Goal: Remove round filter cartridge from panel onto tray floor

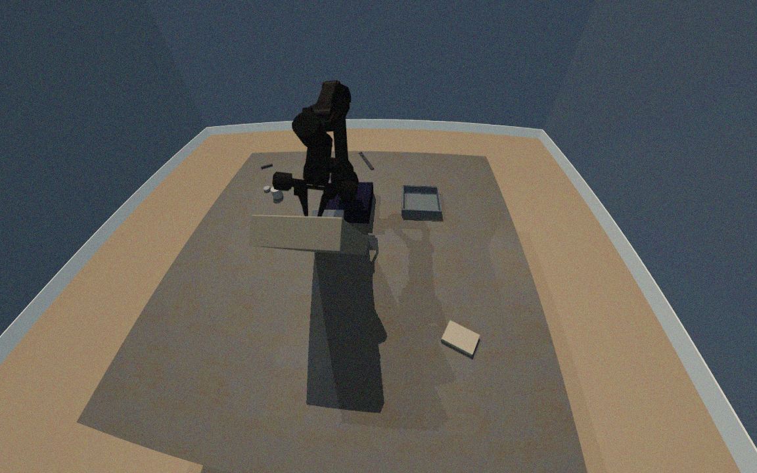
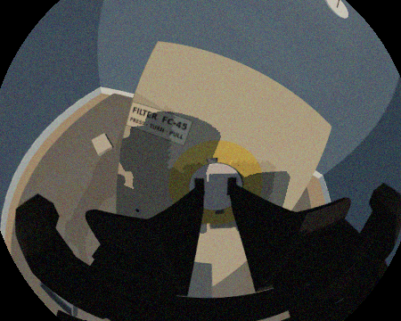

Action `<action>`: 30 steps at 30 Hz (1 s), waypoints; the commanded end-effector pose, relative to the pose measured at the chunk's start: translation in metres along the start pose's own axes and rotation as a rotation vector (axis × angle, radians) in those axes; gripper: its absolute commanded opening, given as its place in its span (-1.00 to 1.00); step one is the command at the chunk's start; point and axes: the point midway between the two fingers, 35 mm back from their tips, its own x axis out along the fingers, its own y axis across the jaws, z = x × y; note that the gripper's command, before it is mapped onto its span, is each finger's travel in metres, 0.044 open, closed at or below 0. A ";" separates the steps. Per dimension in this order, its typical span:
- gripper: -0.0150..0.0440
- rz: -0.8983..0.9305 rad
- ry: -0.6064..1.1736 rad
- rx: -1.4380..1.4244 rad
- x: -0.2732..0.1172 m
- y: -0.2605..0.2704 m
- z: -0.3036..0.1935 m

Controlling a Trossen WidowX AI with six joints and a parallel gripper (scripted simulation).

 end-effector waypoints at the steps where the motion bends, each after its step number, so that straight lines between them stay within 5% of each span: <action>1: -0.13 0.003 -0.004 -0.004 0.000 0.000 0.001; 30: -0.13 0.002 -0.005 -0.004 0.013 0.000 0.001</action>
